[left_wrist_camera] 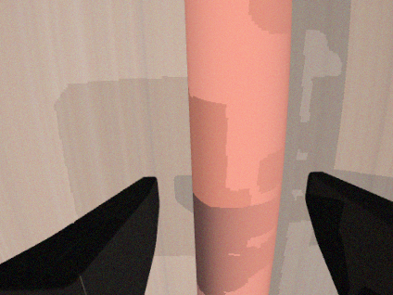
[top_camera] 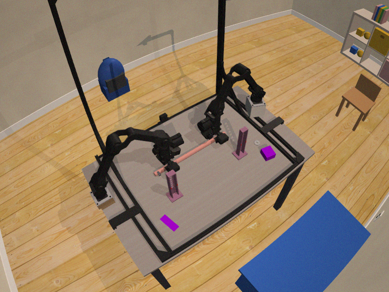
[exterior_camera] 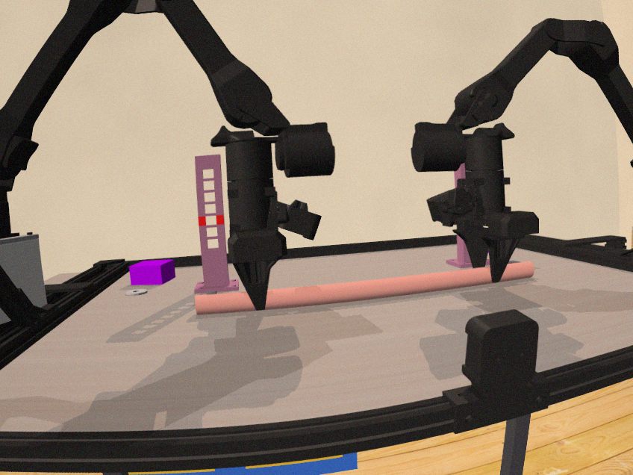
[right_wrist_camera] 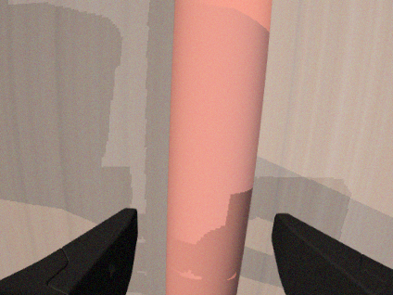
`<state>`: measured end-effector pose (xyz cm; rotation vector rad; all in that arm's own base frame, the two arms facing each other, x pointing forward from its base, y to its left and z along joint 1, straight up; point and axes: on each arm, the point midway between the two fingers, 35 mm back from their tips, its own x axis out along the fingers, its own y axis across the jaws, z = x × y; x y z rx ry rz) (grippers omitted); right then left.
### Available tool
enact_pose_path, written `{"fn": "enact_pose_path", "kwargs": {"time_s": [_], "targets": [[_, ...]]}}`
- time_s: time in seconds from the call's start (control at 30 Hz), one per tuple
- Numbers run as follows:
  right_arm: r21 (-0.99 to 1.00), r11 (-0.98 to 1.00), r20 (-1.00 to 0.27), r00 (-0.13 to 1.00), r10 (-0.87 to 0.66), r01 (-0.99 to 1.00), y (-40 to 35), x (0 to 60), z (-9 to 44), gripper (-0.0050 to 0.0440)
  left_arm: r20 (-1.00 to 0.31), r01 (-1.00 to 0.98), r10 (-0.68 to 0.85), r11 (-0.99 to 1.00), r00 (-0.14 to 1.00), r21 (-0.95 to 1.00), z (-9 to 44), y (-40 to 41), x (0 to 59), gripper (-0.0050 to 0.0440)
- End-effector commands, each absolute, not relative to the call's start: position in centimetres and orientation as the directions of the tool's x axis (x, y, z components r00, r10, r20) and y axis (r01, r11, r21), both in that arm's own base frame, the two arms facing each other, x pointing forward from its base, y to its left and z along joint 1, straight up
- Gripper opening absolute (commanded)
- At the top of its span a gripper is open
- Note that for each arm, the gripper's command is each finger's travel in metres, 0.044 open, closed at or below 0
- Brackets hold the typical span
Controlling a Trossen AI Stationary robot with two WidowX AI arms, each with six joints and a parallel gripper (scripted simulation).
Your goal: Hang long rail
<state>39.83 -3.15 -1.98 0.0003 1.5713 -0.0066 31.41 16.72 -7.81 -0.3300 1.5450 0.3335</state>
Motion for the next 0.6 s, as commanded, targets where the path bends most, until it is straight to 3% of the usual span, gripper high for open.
{"fn": "enact_pose_path", "kwargs": {"time_s": [0.0, 0.03, 0.17, 0.57], "targets": [[0.0, 1.0, -1.0, 0.0, 0.0, 0.003, -3.12, 39.83, -2.07, 0.0152, -1.0, -0.41, 0.0, 0.912, 0.0, 0.0, -7.9, 16.69, 31.38, 0.0152], [0.0, 1.0, -1.0, 0.0, 0.0, 0.003, -3.12, 39.83, -2.07, 0.0152, -1.0, -0.41, 0.0, 0.912, 0.0, 0.0, -7.9, 16.69, 31.38, 0.0152], [0.0, 1.0, -1.0, 0.0, 0.0, 0.003, -3.12, 39.83, -2.07, 0.0056, -1.0, -0.41, 0.0, 0.912, 0.0, 0.0, -7.9, 16.69, 31.38, 0.0056], [0.0, 1.0, -1.0, 0.0, 0.0, 0.003, -3.12, 39.83, -2.07, 0.0056, -1.0, -0.41, 0.0, 0.912, 0.0, 0.0, -7.9, 16.69, 31.38, 0.0056]]}}
